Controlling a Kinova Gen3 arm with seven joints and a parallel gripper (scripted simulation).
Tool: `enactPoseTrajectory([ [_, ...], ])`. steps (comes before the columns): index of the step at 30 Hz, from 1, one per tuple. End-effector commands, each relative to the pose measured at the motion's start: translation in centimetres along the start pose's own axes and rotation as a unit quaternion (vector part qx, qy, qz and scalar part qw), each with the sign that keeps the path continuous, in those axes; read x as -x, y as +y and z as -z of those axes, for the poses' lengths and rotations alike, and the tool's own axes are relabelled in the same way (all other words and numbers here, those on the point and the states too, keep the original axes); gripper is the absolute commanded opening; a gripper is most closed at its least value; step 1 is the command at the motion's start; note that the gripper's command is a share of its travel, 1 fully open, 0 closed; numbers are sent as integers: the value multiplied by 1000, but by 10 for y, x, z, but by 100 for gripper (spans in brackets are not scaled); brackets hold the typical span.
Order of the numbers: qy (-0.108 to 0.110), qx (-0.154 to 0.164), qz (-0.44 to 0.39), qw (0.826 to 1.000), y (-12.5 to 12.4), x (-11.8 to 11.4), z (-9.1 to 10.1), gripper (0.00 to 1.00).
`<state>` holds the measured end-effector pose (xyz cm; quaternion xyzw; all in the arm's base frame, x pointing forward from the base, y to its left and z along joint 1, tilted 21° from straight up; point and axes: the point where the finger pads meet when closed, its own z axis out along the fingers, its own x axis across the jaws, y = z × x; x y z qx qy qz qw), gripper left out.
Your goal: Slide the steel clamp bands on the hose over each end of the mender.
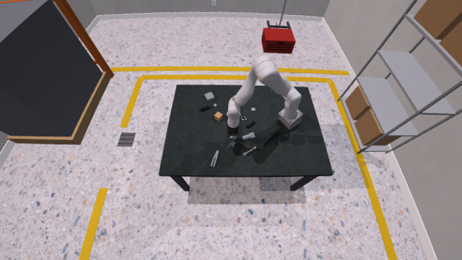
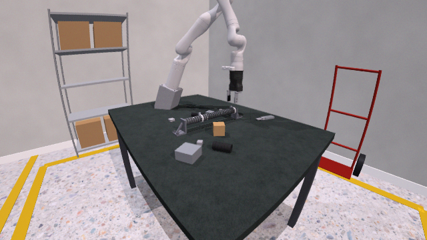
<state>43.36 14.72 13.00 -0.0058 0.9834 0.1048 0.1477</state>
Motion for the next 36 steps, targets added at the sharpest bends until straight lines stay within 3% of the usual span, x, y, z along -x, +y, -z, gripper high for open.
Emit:
enactPoseTrajectory([
  [1, 0, 1, 3, 1000, 4, 0, 0, 100],
  [14, 0, 1, 3, 1000, 5, 0, 0, 100],
  [15, 0, 1, 3, 1000, 5, 0, 0, 86],
  [36, 0, 1, 3, 1000, 5, 0, 0, 86],
])
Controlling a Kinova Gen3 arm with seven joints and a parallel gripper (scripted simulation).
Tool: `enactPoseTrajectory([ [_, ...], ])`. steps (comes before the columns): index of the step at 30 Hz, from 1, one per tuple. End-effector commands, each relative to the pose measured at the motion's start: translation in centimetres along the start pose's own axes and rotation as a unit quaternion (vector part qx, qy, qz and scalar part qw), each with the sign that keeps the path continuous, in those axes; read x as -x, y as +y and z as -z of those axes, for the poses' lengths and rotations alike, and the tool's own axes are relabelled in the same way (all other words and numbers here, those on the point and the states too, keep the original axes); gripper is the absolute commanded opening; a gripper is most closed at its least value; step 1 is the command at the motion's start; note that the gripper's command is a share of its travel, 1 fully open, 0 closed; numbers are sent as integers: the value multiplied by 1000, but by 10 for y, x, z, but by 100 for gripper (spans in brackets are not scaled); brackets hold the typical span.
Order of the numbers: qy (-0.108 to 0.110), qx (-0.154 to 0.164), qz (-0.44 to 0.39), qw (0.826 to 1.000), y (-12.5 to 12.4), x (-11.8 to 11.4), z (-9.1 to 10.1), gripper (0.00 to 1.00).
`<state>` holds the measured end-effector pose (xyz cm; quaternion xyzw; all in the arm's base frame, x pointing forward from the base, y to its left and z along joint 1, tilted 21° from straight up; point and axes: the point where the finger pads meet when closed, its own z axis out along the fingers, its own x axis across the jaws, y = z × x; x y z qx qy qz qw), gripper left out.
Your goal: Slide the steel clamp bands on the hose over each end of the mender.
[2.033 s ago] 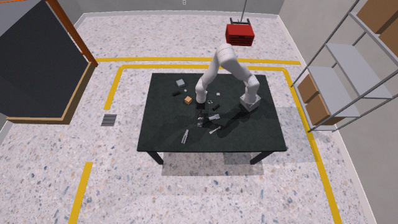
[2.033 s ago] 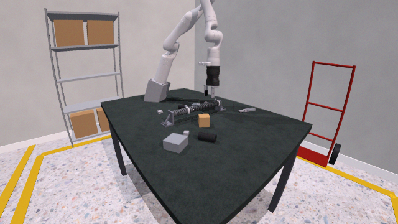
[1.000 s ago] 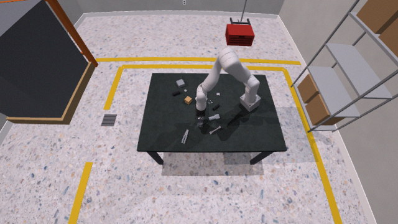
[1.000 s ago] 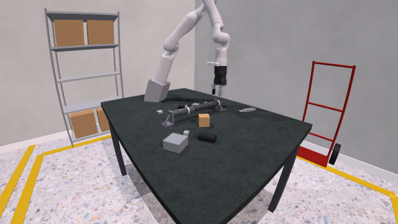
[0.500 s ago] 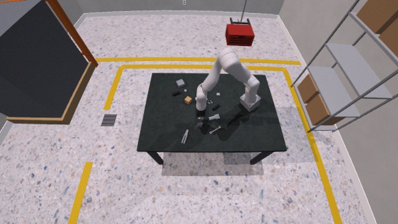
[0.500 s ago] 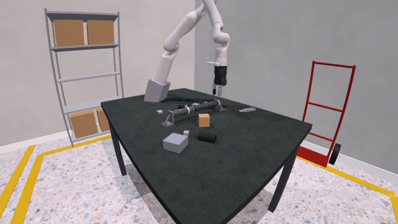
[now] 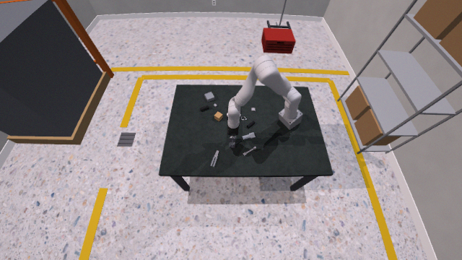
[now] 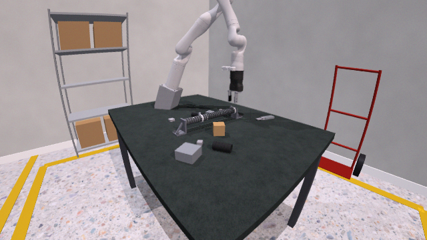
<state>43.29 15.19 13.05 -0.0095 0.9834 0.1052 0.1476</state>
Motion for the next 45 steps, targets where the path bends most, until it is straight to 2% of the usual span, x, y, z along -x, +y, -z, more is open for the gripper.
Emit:
enactPoseTrajectory([
  [1, -1, 0, 0, 1000, 0, 1, 1, 86],
  [16, -1, 0, 0, 1000, 0, 1, 0, 86],
  [22, -1, 0, 0, 1000, 0, 1, -20, 86],
  [45, -1, 0, 0, 1000, 1, 1, -21, 86],
])
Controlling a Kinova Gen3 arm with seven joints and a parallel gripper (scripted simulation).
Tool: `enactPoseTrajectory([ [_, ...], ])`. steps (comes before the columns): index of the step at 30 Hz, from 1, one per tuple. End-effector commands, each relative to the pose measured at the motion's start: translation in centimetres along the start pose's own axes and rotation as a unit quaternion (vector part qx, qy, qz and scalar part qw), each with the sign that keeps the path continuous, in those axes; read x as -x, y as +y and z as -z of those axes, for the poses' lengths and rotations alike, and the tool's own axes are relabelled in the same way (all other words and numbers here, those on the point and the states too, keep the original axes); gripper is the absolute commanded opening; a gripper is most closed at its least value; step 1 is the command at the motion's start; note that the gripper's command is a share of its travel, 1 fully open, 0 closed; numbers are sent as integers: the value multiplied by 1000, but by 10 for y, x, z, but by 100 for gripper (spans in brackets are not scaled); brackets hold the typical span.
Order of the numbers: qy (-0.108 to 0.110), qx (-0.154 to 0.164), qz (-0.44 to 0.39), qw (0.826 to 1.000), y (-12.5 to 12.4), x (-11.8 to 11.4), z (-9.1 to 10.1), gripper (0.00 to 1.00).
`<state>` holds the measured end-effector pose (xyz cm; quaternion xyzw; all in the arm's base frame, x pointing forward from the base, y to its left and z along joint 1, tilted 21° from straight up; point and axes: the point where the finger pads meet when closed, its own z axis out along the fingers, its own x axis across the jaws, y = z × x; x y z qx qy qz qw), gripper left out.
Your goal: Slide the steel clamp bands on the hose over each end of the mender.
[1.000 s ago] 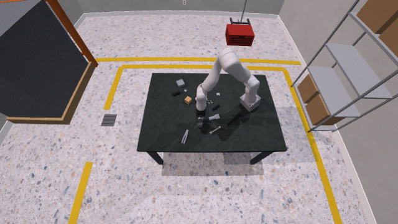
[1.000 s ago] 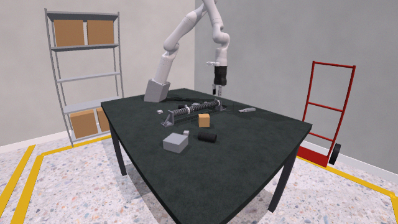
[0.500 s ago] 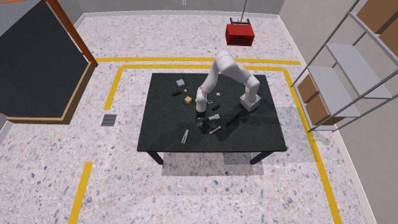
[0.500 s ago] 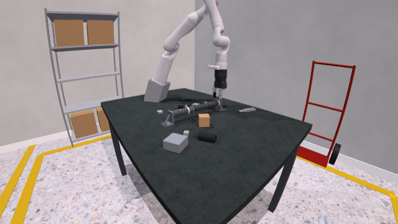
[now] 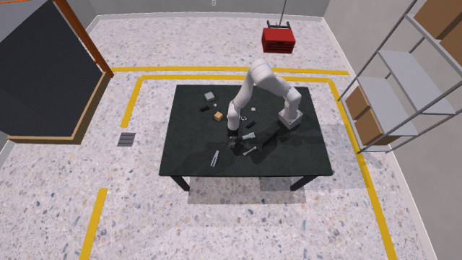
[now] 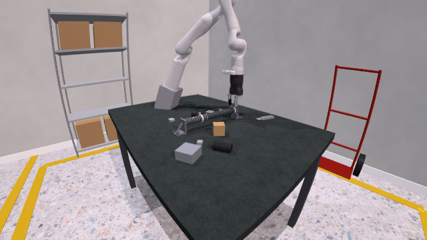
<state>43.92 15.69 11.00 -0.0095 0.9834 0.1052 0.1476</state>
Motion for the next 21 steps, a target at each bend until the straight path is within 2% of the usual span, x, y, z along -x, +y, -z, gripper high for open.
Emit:
enactPoseTrajectory([
  [1, -1, 0, 0, 1000, 0, 1, 0, 86],
  [13, -1, 0, 0, 1000, 0, 1, -7, 86],
  [21, -1, 0, 0, 1000, 0, 1, -21, 86],
])
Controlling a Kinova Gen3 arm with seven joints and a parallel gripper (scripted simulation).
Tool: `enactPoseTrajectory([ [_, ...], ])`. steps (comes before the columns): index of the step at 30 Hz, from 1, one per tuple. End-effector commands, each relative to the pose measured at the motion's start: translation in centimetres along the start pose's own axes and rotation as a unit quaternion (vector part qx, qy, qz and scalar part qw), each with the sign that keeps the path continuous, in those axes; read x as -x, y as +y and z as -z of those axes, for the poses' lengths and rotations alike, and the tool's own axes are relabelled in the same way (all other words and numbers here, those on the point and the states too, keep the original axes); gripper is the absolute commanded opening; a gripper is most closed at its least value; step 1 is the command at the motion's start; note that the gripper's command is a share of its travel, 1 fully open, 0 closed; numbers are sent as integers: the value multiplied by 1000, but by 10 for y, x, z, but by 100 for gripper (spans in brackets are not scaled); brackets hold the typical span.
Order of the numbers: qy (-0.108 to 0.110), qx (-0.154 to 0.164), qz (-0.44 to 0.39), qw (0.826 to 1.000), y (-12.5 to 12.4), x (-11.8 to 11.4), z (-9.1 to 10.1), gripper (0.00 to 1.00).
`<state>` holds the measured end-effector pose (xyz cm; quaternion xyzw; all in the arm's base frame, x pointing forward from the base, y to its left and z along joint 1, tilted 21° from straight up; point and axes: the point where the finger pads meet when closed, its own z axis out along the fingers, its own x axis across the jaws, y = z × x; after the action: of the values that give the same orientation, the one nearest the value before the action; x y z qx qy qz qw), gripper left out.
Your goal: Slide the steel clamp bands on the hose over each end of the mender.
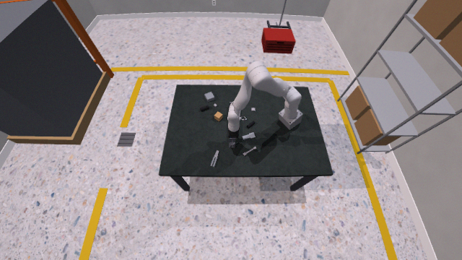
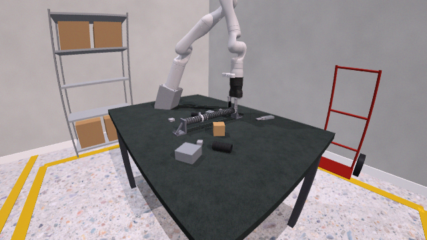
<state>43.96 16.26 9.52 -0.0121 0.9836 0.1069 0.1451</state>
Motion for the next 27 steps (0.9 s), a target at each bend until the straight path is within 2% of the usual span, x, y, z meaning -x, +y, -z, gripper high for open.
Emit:
enactPoseTrajectory([
  [1, -4, -2, -2, 1000, -3, 5, -8, 86],
  [14, -4, -2, -2, 1000, -3, 5, -22, 86],
  [27, -4, -2, -2, 1000, -3, 5, -24, 86],
])
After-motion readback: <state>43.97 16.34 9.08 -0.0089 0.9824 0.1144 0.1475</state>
